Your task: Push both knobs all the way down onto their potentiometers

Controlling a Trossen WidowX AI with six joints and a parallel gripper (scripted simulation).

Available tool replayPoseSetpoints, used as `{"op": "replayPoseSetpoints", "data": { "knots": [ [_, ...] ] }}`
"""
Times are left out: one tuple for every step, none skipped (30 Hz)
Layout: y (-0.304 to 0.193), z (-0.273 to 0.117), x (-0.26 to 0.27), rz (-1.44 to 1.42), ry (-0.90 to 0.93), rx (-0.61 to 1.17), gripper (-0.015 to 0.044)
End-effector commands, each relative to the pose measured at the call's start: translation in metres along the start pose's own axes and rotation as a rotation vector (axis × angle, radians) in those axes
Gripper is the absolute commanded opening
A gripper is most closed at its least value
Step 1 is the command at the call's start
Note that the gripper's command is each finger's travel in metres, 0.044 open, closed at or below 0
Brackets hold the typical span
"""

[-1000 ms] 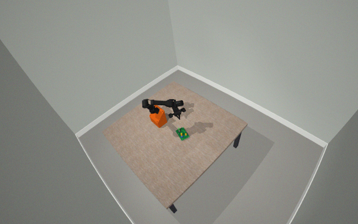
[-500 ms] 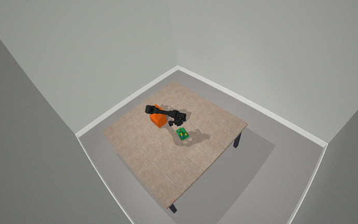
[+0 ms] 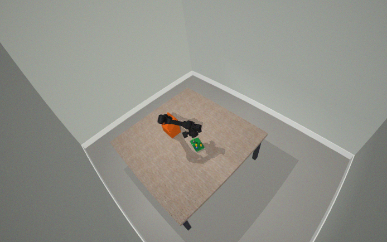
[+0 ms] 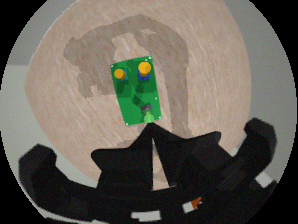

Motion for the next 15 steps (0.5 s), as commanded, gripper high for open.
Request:
{"op": "replayPoseSetpoints", "data": {
  "knots": [
    [-0.001, 0.006, 0.000, -0.008, -0.004, 0.002, 0.0000],
    [-0.001, 0.007, 0.000, -0.008, -0.004, 0.002, 0.0000],
    [-0.001, 0.009, 0.000, -0.008, -0.004, 0.002, 0.0000],
    [-0.001, 0.011, 0.000, -0.008, -0.004, 0.002, 0.0000],
    [-0.001, 0.012, 0.000, -0.008, -0.005, 0.002, 0.0000],
    [-0.001, 0.014, 0.000, -0.008, -0.005, 0.002, 0.0000],
    [-0.001, 0.016, 0.000, -0.008, -0.005, 0.002, 0.0000],
    [-0.001, 0.017, 0.000, -0.008, -0.005, 0.002, 0.0000],
    [-0.001, 0.019, 0.000, -0.008, -0.005, 0.002, 0.0000],
    [-0.001, 0.020, 0.000, -0.008, -0.005, 0.002, 0.0000],
    [-0.001, 0.021, 0.000, -0.008, -0.005, 0.002, 0.0000],
    [-0.001, 0.022, 0.000, -0.008, -0.005, 0.002, 0.0000],
    [-0.001, 0.022, 0.000, -0.008, -0.005, 0.002, 0.0000],
    [-0.001, 0.022, 0.000, -0.008, -0.005, 0.002, 0.0000],
    [-0.001, 0.022, 0.000, -0.008, -0.005, 0.002, 0.0000]
  ]
}}
Point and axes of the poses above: the point midway between the two fingers, 35 mm back from their tips, its own z axis out along the fingers, its own x axis across the jaws, y = z × x, the point moved 9 cm from there along -z, back along the fingers, and after that the axes turned 2 degrees about -z, right-handed, at the moved point
